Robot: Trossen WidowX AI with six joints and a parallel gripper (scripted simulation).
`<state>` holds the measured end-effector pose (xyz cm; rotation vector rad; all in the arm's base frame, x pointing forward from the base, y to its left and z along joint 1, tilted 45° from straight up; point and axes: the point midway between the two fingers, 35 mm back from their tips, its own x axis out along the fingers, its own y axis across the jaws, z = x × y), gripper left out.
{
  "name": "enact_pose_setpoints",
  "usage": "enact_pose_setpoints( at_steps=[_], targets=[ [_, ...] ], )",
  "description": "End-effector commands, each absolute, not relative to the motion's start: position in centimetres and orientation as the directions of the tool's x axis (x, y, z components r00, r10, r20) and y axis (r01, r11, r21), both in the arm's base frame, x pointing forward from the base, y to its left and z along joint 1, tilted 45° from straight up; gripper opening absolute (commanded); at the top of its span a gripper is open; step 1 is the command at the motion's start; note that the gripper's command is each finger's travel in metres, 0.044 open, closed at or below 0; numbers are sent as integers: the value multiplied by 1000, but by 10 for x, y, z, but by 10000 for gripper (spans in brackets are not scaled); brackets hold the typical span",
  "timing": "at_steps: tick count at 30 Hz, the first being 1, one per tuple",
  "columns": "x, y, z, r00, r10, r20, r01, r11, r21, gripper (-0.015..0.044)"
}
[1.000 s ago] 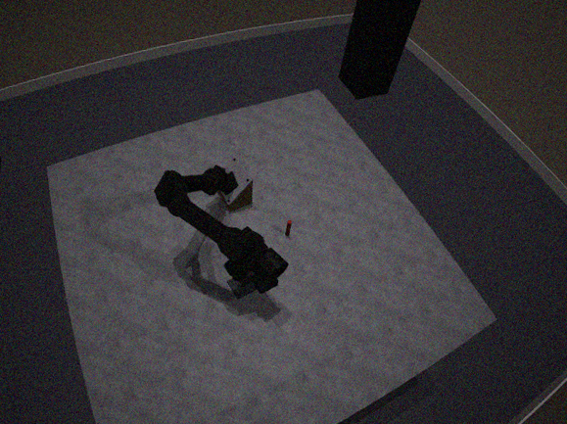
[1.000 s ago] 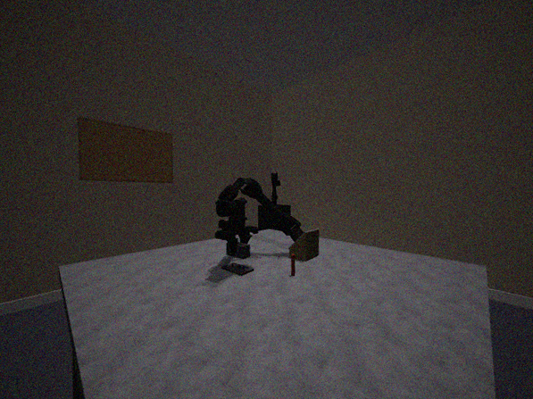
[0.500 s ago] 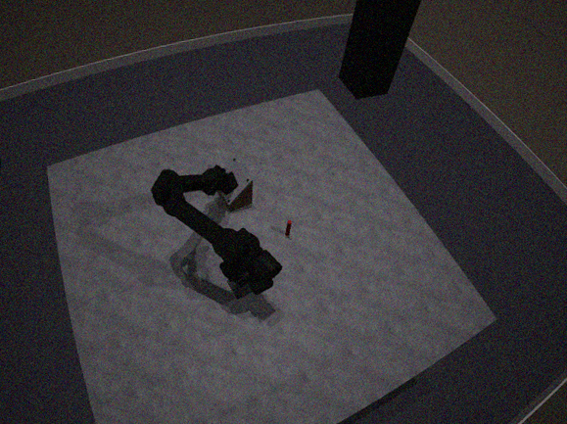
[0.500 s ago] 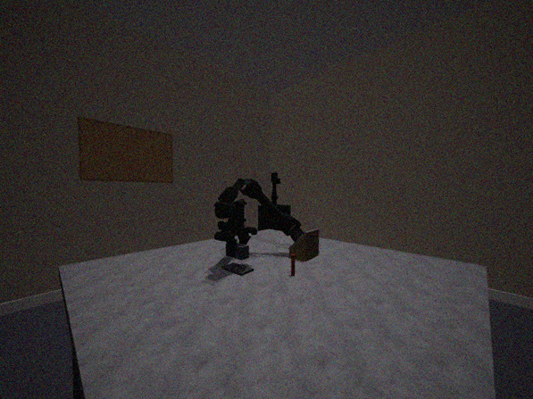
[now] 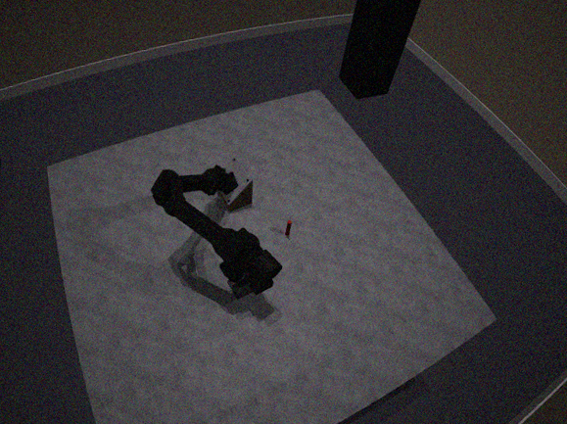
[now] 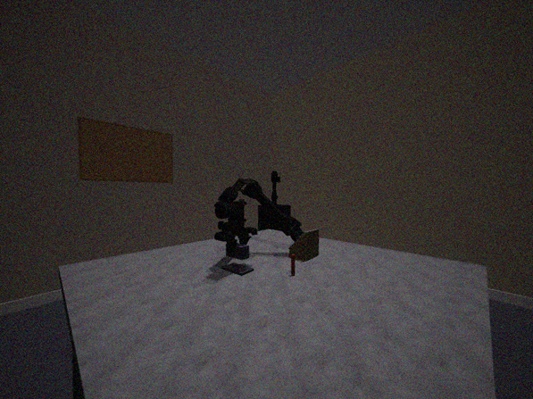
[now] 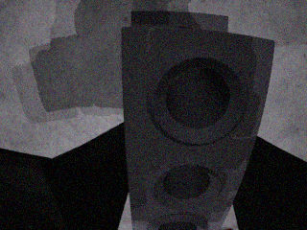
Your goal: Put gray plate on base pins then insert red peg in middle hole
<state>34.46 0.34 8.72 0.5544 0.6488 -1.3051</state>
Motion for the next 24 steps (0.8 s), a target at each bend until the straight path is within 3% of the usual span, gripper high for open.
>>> enact_pose_setpoints(
  at_steps=[1,24],
  targets=[
    [344,3,87,136,-693,-708,983,186,7,0],
    [347,-17,67,136,-694,-707,983,186,7,0]
  ],
)
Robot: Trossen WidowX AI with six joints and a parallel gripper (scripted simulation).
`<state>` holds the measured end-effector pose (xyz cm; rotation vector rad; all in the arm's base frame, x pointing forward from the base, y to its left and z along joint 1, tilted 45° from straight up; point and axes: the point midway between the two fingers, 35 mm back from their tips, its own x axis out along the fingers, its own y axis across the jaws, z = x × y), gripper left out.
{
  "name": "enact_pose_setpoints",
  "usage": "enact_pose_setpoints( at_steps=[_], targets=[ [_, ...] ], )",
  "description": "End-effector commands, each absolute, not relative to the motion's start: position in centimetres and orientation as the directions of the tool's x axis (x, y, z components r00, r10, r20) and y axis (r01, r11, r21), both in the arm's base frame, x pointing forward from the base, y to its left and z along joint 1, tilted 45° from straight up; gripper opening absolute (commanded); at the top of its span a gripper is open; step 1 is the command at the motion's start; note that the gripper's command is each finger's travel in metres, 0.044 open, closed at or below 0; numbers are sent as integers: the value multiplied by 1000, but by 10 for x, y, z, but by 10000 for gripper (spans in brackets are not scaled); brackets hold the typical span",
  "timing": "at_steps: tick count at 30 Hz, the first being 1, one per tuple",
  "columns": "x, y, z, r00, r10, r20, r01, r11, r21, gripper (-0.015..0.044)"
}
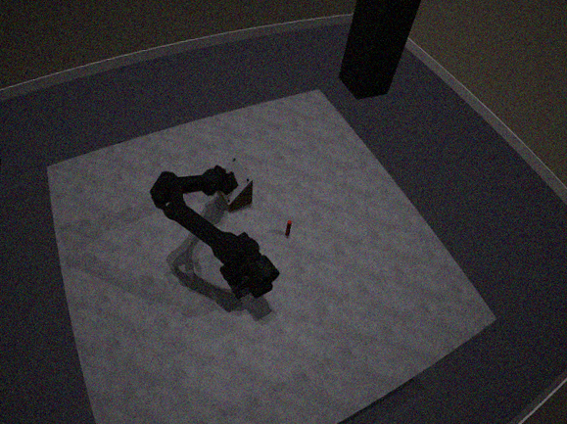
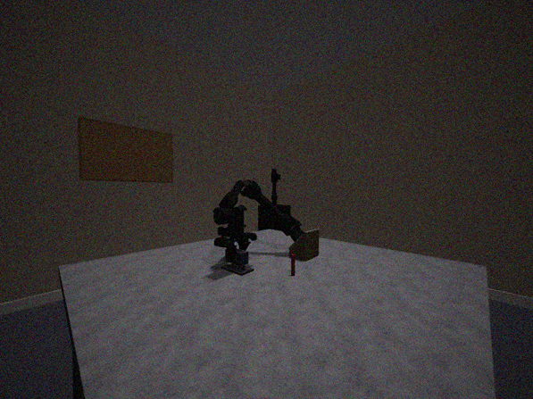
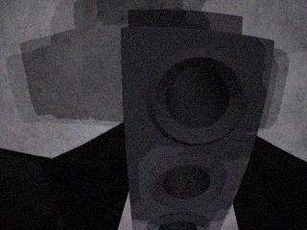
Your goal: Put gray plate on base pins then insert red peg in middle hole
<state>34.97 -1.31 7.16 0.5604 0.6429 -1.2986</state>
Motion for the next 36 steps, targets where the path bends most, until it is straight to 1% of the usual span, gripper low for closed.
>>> enact_pose_setpoints(
  at_steps=[1,15,31,32,36],
  targets=[
    [348,-19,66,136,-694,-707,983,186,7,0],
    [351,-23,63,143,-690,-709,983,184,20,0],
    [351,-23,63,143,-690,-709,983,184,20,420],
    [351,-23,63,143,-690,-709,983,184,20,440],
    [352,-16,68,143,-689,-711,983,184,19,440]
  ],
)
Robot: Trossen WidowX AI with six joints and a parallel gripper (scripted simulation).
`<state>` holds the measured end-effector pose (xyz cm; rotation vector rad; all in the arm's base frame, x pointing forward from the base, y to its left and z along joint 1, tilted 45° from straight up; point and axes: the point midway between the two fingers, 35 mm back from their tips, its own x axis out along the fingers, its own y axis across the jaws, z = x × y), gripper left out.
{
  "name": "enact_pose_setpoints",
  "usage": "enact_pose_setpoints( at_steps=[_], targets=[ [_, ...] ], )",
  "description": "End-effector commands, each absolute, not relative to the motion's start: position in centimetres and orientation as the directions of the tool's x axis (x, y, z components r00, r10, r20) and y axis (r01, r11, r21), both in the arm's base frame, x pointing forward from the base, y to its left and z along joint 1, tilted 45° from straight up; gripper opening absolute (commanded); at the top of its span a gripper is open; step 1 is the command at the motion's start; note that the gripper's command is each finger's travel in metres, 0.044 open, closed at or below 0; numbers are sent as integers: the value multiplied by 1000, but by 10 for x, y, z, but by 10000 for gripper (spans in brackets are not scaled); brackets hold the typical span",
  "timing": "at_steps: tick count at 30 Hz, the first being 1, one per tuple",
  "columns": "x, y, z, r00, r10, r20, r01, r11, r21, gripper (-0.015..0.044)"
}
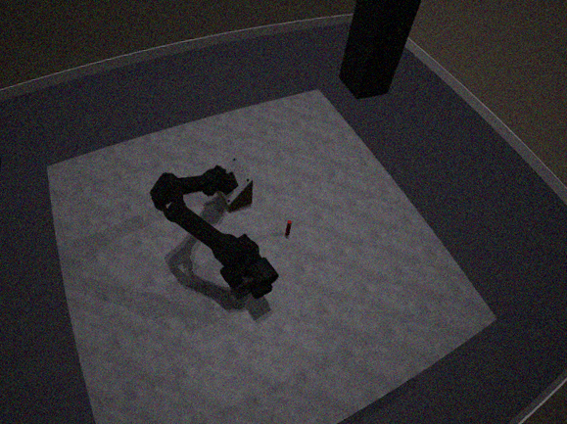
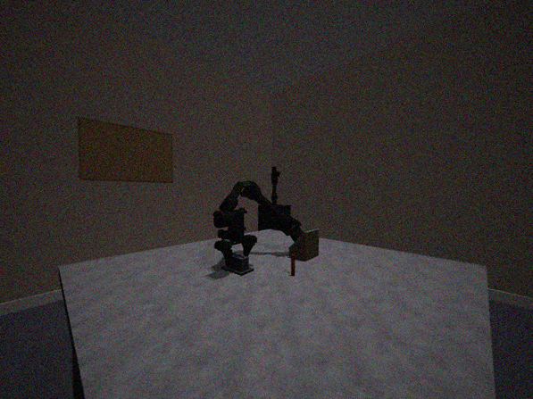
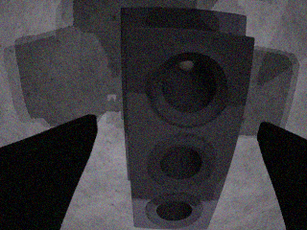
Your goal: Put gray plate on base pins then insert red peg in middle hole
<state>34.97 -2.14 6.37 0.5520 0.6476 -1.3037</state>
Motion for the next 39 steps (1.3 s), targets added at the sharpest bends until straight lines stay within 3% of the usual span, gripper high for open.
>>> enact_pose_setpoints(
  at_steps=[1,8,15,25,32,39],
  targets=[
    [352,-7,76,142,-687,-713,983,185,17,440],
    [336,57,142,135,-691,-711,983,186,5,440],
    [338,62,141,134,-690,-711,982,188,3,440],
    [290,136,68,111,-656,-747,929,335,-156,440],
    [211,185,3,129,-682,-720,852,447,-271,440],
    [212,183,-7,130,-683,-719,850,450,-274,440]
  ],
)
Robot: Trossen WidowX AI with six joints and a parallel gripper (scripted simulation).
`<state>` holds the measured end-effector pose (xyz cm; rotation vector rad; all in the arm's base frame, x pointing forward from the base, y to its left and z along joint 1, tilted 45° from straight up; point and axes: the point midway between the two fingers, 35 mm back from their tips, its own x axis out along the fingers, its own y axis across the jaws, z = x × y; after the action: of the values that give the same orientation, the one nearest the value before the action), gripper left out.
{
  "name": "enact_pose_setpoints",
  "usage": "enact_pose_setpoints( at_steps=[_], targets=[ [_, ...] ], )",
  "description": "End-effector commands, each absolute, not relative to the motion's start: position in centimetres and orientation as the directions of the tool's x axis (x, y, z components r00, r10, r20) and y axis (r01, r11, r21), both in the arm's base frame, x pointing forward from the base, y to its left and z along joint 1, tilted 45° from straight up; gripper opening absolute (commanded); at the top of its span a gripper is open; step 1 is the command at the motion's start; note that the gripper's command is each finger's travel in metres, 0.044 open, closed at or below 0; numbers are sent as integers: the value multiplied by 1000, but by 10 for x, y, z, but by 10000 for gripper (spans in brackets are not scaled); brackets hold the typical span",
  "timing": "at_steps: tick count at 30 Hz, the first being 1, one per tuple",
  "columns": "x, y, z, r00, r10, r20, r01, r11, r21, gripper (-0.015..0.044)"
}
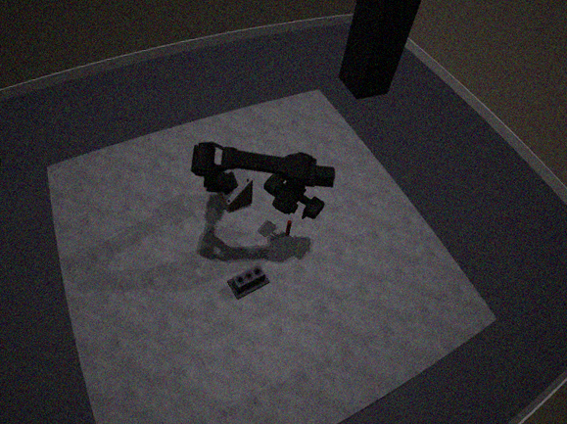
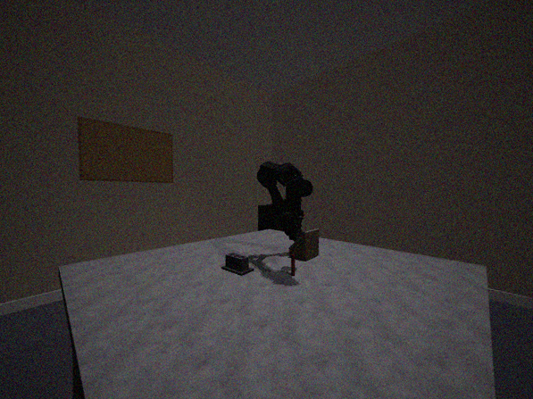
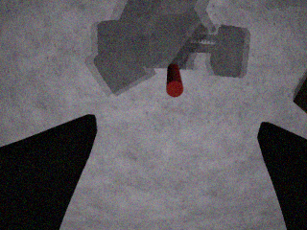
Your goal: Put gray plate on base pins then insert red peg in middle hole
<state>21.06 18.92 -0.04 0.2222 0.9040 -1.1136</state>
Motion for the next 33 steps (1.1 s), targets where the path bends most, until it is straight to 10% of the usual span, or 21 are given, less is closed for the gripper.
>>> enact_pose_setpoints(
  at_steps=[1,33],
  targets=[
    [213,177,-14,131,-683,-718,850,450,-273,440],
    [224,134,-61,132,-684,-717,851,450,-272,440]
  ],
)
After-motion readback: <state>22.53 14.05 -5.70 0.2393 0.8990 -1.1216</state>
